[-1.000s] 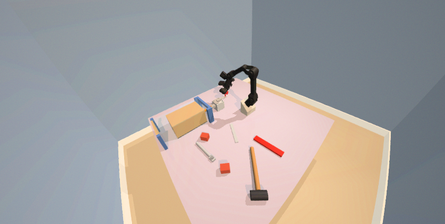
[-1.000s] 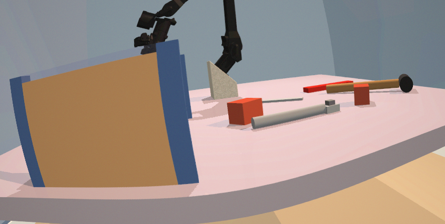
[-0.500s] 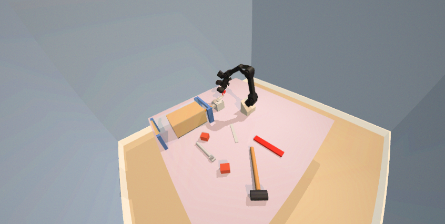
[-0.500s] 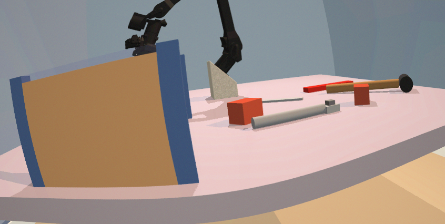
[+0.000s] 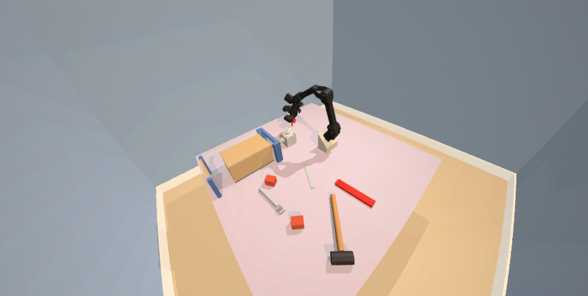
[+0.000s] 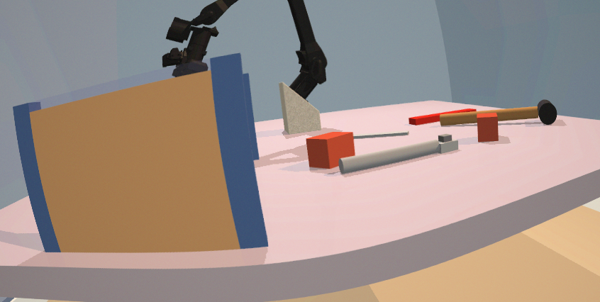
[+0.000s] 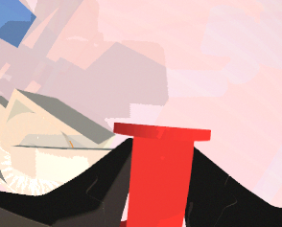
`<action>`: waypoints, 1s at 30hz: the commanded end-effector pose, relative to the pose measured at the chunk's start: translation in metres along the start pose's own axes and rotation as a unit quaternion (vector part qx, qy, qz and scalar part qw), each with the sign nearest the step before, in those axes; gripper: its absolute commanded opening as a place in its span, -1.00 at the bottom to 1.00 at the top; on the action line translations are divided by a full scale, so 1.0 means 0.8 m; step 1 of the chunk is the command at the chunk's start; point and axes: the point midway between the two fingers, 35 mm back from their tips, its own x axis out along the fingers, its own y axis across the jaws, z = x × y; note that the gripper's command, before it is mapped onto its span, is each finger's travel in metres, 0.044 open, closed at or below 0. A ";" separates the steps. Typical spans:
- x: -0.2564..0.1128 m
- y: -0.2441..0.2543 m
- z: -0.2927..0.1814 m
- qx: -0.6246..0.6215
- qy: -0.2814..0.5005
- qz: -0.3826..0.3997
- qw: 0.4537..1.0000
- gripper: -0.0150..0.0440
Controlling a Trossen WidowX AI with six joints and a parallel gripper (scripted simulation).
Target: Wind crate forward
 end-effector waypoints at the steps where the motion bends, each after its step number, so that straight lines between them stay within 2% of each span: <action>1: 0.006 0.004 0.011 -0.003 -0.005 0.002 1.000 -0.49; 30: 0.024 0.028 0.051 -0.004 -0.006 0.003 1.000 -0.49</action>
